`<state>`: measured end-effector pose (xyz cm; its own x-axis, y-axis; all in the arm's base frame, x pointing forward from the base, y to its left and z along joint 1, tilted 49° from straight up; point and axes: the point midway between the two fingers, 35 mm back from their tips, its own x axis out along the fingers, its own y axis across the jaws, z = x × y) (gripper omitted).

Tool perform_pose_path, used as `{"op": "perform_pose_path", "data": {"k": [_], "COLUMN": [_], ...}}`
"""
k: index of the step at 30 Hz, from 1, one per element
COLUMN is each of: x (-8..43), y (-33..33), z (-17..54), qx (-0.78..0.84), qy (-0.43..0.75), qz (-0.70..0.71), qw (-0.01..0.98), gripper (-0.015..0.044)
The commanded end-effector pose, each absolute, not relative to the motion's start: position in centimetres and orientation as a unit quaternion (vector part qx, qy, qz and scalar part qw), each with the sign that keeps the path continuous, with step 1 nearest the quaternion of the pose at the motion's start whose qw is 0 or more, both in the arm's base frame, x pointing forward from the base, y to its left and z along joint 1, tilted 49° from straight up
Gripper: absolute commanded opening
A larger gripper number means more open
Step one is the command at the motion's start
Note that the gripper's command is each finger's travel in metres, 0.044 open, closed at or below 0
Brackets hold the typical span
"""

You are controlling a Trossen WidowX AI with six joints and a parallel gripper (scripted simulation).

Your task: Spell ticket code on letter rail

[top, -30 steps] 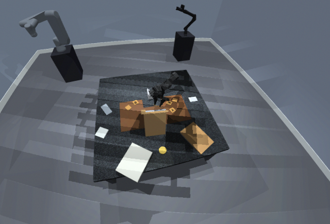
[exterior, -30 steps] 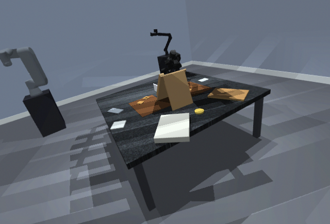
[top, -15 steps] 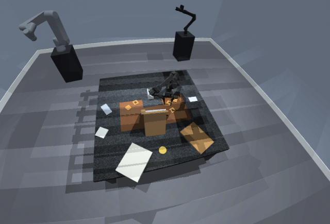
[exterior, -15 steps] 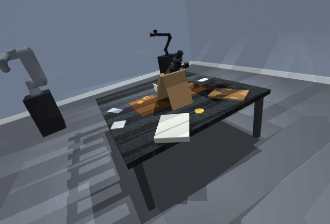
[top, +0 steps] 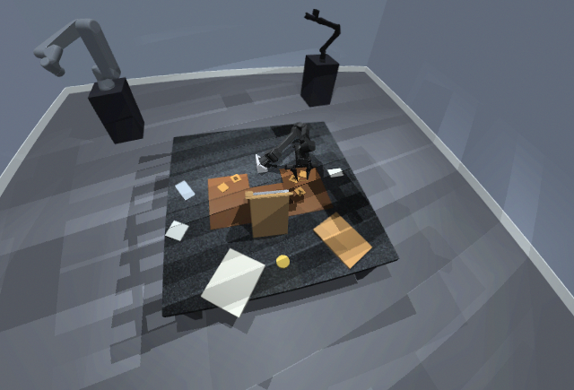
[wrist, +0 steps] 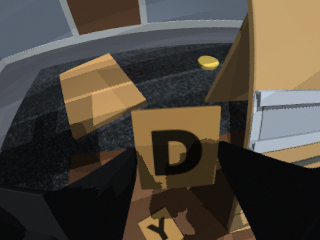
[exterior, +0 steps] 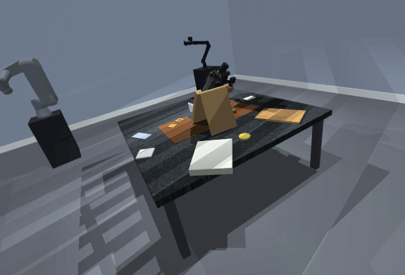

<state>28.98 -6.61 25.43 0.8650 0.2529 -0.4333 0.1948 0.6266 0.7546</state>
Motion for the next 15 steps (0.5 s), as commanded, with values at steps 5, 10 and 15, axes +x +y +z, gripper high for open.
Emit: {"op": "perform_pose_path", "data": {"k": [5,10,15], "x": [31.5,33.1,33.0], "y": [-5.6,-4.9,-4.9], "z": [24.2,23.4,23.5], "qx": [0.426,0.427,0.427], "qy": [0.260,0.258,0.258], "qz": [0.023,0.024,0.024], "qw": [0.866,0.867,0.866], "gripper": [0.0000,0.0000,0.0000]}}
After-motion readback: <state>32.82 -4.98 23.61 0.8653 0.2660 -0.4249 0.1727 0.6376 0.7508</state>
